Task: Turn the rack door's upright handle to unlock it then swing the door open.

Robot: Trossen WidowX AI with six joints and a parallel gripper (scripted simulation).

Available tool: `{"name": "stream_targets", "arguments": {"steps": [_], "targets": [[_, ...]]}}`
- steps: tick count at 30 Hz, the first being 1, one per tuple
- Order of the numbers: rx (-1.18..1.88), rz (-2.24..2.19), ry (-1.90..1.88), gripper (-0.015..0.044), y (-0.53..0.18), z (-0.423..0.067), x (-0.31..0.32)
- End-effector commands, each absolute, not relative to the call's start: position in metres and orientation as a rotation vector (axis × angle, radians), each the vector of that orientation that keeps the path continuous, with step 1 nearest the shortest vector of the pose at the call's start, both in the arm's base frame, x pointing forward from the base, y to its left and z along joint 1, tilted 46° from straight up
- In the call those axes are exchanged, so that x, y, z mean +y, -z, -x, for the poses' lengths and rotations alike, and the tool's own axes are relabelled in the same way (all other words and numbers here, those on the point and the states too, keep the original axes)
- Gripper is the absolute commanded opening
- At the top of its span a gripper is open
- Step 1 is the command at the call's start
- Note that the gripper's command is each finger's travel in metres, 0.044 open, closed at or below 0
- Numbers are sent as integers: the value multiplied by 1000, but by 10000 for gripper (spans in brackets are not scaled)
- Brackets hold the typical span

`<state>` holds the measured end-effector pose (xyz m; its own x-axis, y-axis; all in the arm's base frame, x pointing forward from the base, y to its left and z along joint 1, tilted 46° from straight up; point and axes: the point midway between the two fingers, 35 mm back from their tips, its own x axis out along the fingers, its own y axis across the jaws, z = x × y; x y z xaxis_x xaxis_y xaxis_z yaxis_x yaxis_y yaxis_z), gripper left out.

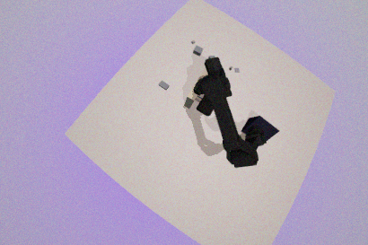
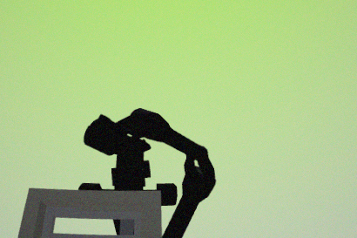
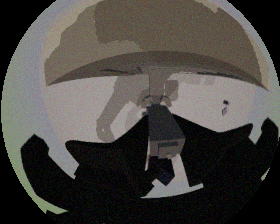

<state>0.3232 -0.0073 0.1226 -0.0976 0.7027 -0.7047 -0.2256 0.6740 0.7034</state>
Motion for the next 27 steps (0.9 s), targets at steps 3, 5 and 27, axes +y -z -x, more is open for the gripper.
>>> {"name": "stream_targets", "arguments": {"steps": [3, 5, 27], "targets": [[1477, -423, -815, 51, -122, -323, -7], [1477, -423, -815, 38, -122, -323, -7], [1058, 152, -1295, 23, -122, -323, -7]]}}
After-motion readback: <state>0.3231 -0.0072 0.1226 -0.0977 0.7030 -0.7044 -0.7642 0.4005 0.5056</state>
